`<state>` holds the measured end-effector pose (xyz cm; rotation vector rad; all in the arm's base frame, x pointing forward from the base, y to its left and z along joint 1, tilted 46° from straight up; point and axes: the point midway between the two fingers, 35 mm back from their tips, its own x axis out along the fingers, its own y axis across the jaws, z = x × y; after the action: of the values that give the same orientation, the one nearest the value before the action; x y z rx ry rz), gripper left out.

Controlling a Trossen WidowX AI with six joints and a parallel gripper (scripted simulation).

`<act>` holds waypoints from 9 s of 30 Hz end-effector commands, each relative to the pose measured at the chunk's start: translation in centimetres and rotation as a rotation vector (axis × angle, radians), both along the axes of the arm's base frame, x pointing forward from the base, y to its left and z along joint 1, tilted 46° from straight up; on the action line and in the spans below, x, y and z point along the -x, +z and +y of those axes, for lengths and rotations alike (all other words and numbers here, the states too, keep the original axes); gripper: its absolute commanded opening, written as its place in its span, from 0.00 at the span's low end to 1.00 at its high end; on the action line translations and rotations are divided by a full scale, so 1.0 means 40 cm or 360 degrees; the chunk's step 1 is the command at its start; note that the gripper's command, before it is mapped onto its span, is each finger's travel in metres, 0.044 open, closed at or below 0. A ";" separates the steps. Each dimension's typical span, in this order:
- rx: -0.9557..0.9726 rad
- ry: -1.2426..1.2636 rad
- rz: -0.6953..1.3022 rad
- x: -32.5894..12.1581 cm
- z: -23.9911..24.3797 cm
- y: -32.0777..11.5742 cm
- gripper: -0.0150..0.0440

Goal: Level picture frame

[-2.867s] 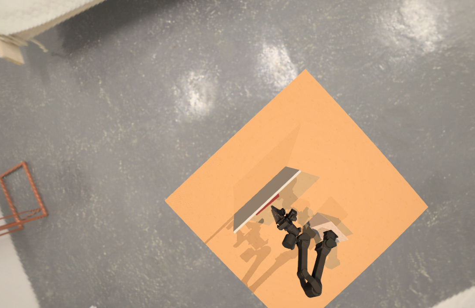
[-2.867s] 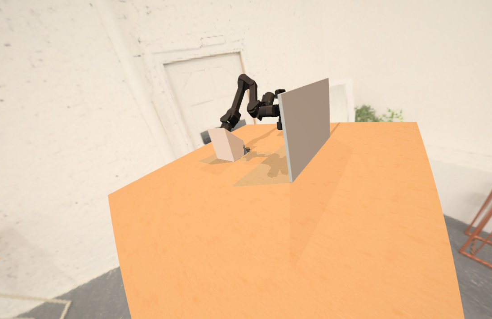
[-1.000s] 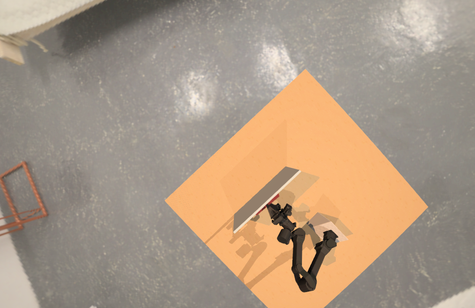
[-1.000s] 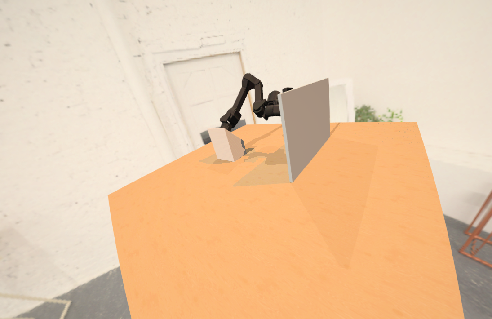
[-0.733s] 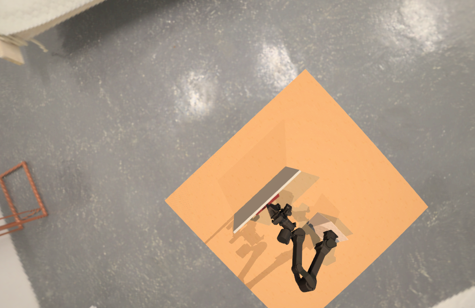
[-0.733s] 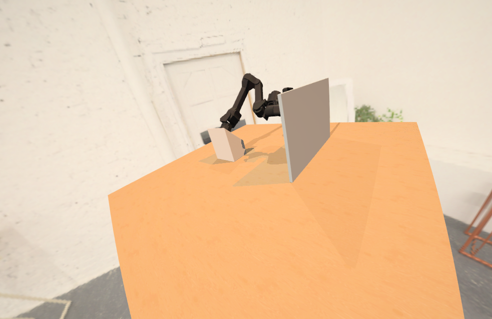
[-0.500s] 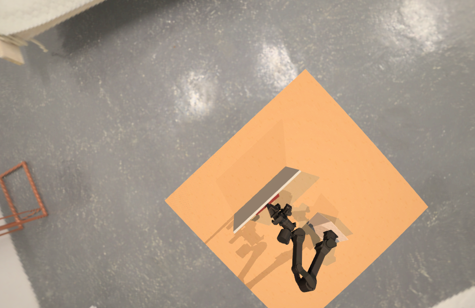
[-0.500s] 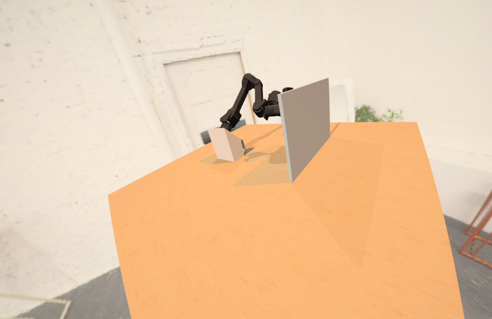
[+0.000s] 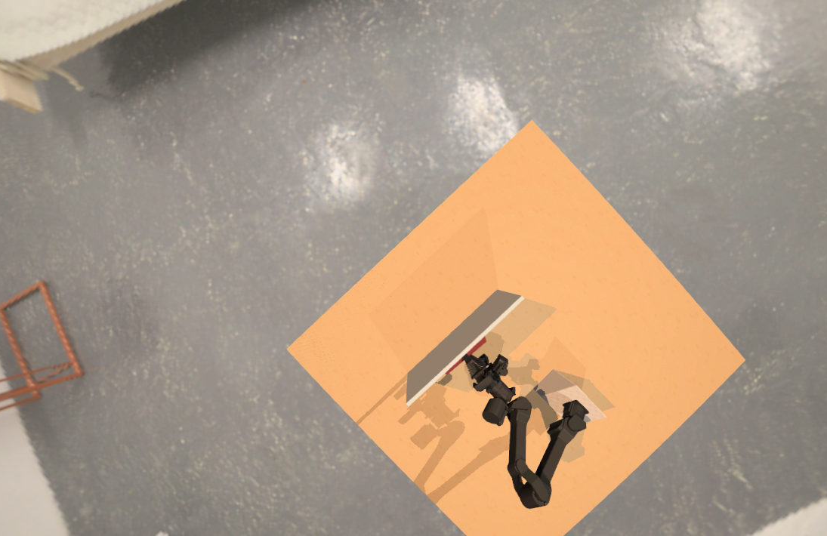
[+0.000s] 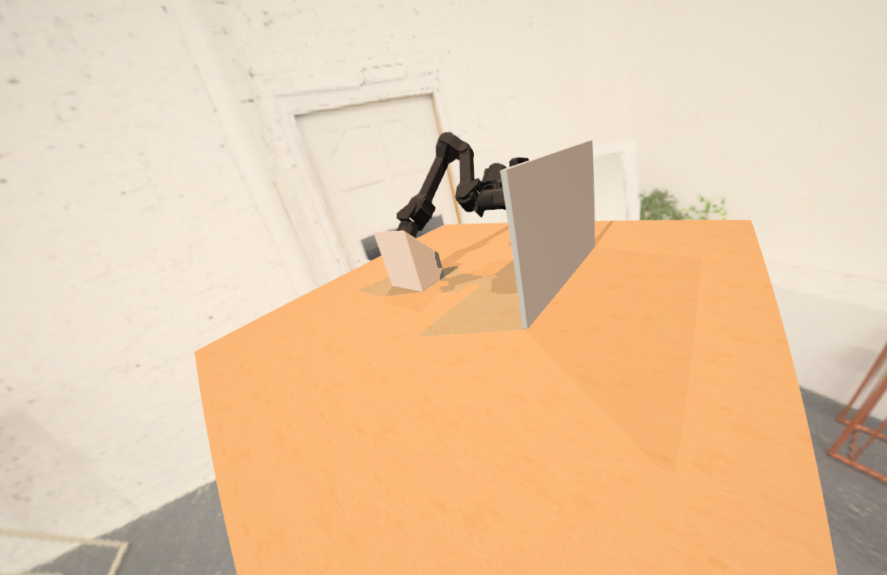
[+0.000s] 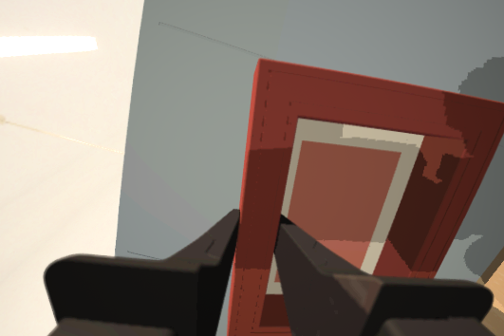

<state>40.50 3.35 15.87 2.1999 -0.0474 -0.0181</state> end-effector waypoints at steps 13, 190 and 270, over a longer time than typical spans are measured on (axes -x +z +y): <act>-0.0001 0.0006 0.0000 0.000 -0.006 0.009 0.25; 0.0001 0.0006 0.0000 0.001 -0.037 0.012 0.25; -0.0275 0.0018 0.0000 0.000 -0.020 -0.008 0.52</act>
<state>40.52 2.54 15.57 2.3745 -0.0345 -0.0161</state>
